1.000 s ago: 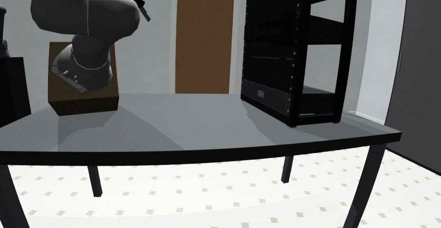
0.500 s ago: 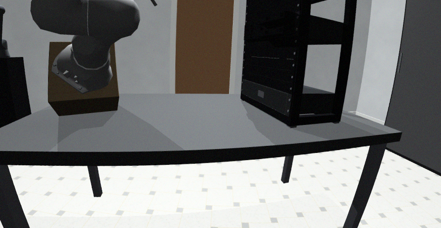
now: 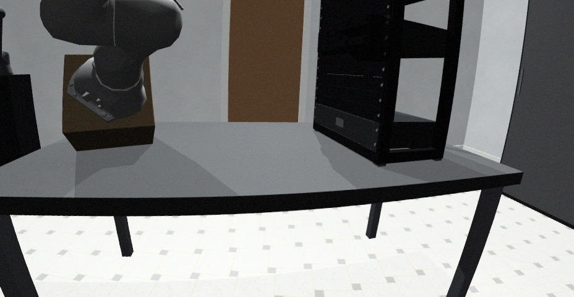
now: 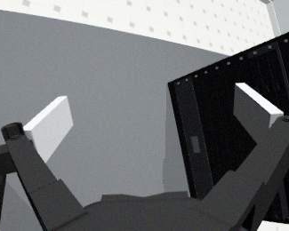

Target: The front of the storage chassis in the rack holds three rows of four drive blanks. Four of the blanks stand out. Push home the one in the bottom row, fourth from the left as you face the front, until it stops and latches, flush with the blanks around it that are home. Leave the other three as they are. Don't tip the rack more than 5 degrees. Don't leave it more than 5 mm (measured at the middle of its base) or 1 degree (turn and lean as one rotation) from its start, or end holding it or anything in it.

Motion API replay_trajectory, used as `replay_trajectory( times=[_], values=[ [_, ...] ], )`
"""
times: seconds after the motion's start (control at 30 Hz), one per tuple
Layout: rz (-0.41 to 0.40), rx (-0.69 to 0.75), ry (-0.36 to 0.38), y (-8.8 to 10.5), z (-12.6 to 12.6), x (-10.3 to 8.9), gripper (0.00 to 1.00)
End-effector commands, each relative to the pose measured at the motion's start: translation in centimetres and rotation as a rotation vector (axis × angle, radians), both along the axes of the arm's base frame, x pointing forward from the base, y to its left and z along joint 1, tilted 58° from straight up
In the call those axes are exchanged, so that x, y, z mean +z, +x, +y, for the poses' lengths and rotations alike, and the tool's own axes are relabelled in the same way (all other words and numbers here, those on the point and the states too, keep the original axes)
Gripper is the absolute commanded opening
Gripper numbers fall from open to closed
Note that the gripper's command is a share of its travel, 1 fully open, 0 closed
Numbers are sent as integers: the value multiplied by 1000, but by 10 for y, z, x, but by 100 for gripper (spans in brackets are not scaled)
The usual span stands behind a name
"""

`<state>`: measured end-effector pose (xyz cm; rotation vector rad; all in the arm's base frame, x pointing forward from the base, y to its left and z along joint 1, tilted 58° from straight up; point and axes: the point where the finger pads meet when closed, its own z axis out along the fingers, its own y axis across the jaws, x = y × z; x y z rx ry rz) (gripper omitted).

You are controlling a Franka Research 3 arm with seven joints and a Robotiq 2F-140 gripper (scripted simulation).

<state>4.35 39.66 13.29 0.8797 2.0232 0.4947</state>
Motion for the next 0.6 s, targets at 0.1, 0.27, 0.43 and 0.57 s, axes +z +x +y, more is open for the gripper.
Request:
replay_trajectory(
  times=[0.1,0.27,0.43,0.57],
  values=[
    [10,3,181,4,29,23,100],
    [9,26,290,8,49,49,100],
    [-1,53,398,12,68,78,100],
    [-13,74,468,16,78,98,100]
  ],
)
